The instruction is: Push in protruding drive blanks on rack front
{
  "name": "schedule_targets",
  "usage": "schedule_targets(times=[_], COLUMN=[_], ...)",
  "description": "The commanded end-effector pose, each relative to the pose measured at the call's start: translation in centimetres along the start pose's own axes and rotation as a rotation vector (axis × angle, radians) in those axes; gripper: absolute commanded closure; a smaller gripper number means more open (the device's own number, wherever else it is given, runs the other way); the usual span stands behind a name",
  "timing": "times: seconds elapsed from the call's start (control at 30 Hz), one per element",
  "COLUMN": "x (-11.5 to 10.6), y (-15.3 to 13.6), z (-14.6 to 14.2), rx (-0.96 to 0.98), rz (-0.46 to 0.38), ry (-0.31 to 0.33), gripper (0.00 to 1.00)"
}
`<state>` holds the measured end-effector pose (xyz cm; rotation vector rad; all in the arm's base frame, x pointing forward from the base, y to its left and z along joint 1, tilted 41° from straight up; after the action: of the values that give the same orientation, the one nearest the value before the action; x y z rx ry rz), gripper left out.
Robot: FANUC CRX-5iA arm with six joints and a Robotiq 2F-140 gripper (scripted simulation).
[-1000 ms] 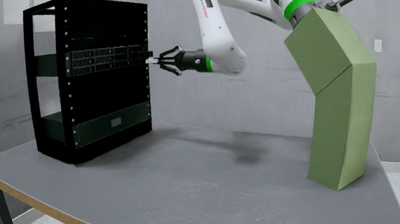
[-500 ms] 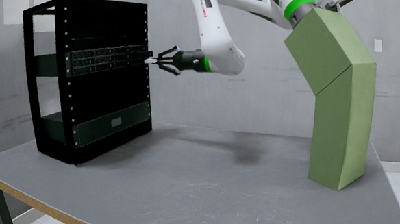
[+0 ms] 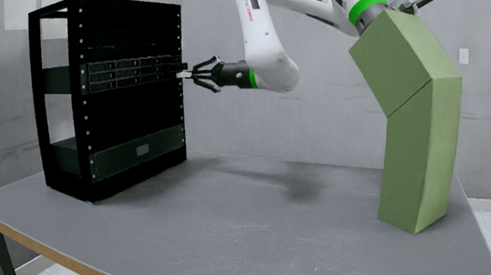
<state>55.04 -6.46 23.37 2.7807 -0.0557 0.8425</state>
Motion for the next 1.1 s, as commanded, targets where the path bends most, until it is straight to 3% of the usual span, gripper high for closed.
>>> schedule_targets(times=[0.0,1.07], x=[0.3,1.9], y=[0.0,0.0], z=[-0.1,-0.1], rx=[0.000,0.000], rz=[0.000,0.000], ry=[0.001,0.001], gripper=[0.90,0.90])
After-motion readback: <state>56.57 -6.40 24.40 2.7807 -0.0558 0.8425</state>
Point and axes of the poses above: the point where the finger pads meet when closed, its own x axis out along the fingers, its own z axis across the jaws, y = z × x, the point moved 9 cm from there along -x, back along the fingers, and after that the axes turned 10 degrees about x, right-handed, at the moved point
